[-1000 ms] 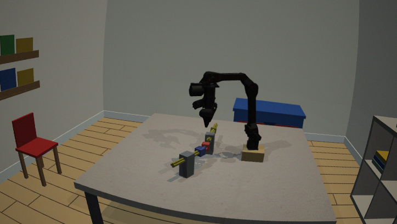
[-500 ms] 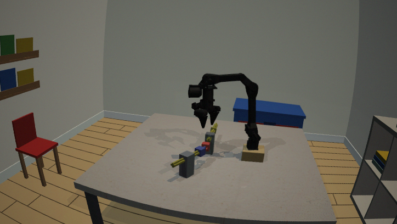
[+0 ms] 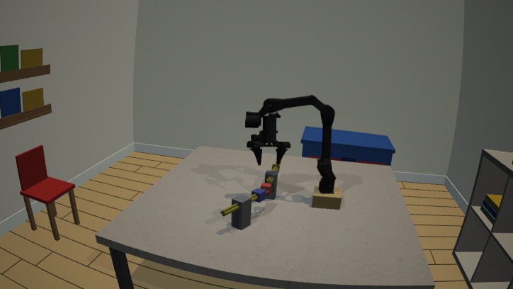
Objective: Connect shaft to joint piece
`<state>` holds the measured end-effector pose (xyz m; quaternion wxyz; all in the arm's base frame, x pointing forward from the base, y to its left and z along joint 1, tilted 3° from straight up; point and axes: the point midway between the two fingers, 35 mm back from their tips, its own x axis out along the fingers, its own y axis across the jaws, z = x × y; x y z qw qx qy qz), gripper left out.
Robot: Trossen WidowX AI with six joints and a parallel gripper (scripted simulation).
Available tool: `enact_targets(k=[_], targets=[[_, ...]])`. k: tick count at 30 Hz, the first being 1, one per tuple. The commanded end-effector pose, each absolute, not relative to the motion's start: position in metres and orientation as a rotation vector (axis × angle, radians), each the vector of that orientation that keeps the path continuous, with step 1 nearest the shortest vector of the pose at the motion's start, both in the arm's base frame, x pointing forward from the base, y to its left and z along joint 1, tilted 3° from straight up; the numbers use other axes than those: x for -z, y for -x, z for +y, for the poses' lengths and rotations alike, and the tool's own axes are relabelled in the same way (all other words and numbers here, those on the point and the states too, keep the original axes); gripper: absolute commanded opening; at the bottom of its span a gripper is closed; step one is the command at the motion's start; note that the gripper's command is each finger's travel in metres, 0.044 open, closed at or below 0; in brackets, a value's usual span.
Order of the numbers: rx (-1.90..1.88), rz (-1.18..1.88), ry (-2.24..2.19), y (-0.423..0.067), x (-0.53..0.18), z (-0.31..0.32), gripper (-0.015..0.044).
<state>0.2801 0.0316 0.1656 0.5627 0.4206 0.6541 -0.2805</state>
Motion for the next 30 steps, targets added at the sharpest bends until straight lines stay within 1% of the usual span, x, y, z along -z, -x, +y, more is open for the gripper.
enact_targets(k=[1, 18, 30], targets=[[0.734, 1.518, -1.141, -0.277, -0.162, 0.024, 0.0440], [1.020, 1.399, -1.713, -0.268, -0.146, -0.007, 0.0440], [1.027, 1.393, -1.731, -0.268, -0.146, -0.009, 0.0440]])
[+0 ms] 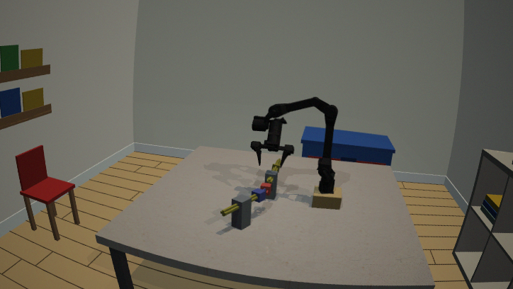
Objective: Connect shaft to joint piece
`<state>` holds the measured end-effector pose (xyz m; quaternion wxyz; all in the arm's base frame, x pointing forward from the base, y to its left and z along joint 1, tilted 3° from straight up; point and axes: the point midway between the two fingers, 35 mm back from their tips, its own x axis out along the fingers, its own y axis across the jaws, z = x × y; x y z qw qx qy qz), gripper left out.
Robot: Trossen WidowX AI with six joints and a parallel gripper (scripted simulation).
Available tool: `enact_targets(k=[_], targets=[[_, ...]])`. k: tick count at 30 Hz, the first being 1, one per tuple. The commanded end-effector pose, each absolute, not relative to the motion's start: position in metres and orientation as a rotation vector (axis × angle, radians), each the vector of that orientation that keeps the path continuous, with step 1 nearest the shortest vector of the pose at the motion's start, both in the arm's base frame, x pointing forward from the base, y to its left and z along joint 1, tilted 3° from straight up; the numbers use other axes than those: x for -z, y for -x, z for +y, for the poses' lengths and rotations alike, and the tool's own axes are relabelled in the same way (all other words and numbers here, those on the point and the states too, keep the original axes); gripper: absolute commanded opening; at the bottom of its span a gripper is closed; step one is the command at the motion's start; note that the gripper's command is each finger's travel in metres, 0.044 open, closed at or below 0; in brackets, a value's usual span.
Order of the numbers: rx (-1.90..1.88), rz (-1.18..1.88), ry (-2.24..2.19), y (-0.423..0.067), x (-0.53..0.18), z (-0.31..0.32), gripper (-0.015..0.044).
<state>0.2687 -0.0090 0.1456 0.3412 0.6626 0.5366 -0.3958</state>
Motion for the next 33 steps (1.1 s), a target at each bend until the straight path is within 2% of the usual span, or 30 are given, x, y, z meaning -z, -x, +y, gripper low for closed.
enact_targets(k=[1, 33], targets=[[1.015, 1.392, -1.717, -0.268, -0.146, -0.011, 0.0440], [0.475, 1.423, -0.683, -0.257, -0.151, -0.158, 0.0440]])
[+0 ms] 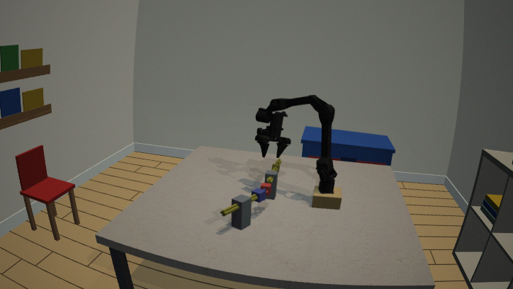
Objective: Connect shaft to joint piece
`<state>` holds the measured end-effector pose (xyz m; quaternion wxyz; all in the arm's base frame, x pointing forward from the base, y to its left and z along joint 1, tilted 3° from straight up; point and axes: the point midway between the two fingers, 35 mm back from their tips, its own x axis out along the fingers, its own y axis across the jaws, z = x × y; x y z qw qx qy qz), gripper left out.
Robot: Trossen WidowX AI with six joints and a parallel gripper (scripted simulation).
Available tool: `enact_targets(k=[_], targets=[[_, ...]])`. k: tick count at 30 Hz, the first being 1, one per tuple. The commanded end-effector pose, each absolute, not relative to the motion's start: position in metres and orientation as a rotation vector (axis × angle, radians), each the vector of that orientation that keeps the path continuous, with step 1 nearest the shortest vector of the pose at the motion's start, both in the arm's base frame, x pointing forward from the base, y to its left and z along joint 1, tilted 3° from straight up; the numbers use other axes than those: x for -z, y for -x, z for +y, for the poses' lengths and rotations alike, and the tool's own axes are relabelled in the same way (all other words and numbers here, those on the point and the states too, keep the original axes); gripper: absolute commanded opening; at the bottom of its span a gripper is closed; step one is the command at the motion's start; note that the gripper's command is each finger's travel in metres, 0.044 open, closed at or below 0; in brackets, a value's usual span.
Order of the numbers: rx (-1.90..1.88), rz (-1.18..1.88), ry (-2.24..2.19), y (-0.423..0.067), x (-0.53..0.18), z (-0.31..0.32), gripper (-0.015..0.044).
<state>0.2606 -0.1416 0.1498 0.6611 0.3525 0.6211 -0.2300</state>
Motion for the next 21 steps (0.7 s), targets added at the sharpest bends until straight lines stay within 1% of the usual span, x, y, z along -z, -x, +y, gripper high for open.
enact_targets(k=[1, 16, 21], targets=[[0.461, 1.428, -0.649, -0.256, -0.151, -0.163, 0.0440], [0.230, 1.535, -0.153, -0.226, -0.157, -0.228, 0.0440], [0.205, 1.548, -0.108, -0.222, -0.158, -0.234, 0.0440]])
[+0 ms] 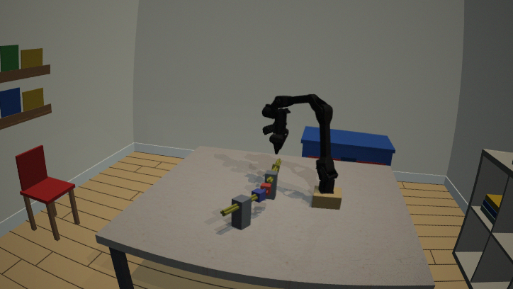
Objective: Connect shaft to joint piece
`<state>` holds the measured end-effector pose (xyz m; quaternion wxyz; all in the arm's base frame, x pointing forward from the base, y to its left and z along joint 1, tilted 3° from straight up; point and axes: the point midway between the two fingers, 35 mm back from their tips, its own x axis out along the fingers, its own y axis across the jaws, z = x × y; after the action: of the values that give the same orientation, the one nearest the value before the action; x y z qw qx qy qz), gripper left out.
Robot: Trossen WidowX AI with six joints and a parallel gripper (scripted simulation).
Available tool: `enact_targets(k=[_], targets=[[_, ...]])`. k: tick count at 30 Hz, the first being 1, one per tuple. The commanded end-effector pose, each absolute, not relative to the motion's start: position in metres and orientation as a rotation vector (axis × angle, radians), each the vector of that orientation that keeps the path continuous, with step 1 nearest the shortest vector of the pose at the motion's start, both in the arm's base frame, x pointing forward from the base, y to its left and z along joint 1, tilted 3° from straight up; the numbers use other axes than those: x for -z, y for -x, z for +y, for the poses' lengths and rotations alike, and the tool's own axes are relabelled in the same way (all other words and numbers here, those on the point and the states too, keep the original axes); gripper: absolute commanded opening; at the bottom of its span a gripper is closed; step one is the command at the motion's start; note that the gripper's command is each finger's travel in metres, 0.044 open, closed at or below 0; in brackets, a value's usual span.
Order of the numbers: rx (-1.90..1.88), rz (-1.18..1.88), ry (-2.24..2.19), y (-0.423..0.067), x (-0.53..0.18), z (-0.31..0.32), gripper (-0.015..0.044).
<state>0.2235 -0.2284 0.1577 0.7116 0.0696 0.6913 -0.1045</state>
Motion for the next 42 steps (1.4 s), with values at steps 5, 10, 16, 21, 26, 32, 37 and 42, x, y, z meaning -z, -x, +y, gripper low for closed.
enact_targets(k=[5, 10, 16, 21, 26, 32, 37, 42], targets=[[0.222, 1.544, -0.125, -0.222, -0.157, -0.234, 0.0440], [0.348, 1.512, -0.255, -0.222, -0.150, -0.236, 0.0440], [0.501, 1.462, -0.417, -0.222, -0.140, -0.237, 0.0440], [0.625, 1.412, -0.553, -0.222, -0.132, -0.238, 0.0440], [0.746, 1.354, -0.689, -0.222, -0.125, -0.239, 0.0440], [0.886, 1.274, -0.853, -0.221, -0.116, -0.239, 0.0440], [0.999, 1.199, -0.989, -0.221, -0.108, -0.239, 0.0440], [1.107, 1.116, -1.125, -0.220, -0.100, -0.240, 0.0440]])
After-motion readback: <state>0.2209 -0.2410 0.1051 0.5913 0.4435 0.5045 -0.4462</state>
